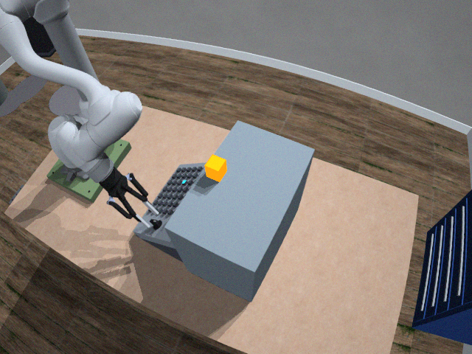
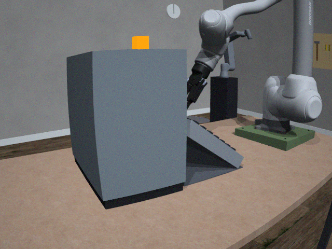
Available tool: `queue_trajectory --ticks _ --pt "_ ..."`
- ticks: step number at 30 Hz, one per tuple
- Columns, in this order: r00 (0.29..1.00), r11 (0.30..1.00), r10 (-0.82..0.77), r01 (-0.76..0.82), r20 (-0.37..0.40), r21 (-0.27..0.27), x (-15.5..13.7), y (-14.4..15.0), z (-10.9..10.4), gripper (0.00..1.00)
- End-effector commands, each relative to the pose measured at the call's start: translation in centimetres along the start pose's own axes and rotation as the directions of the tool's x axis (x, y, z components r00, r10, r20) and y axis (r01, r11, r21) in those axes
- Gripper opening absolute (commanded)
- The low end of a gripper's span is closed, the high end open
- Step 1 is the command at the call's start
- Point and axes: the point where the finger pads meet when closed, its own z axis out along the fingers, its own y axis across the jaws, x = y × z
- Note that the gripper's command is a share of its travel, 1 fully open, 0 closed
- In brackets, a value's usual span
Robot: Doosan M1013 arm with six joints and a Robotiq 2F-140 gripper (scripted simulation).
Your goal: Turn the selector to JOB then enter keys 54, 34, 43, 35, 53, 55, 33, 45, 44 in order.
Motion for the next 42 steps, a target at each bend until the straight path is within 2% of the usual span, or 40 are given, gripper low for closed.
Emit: queue_trajectory --ticks 1,42 --pt "1.0 1.0 0.0 0.0 0.0 0.0 0.0 0.0 0.0 0.33" --pt "1.0 1.0 0.0 0.0 0.0 0.0 0.0 0.0 2.2 0.33"
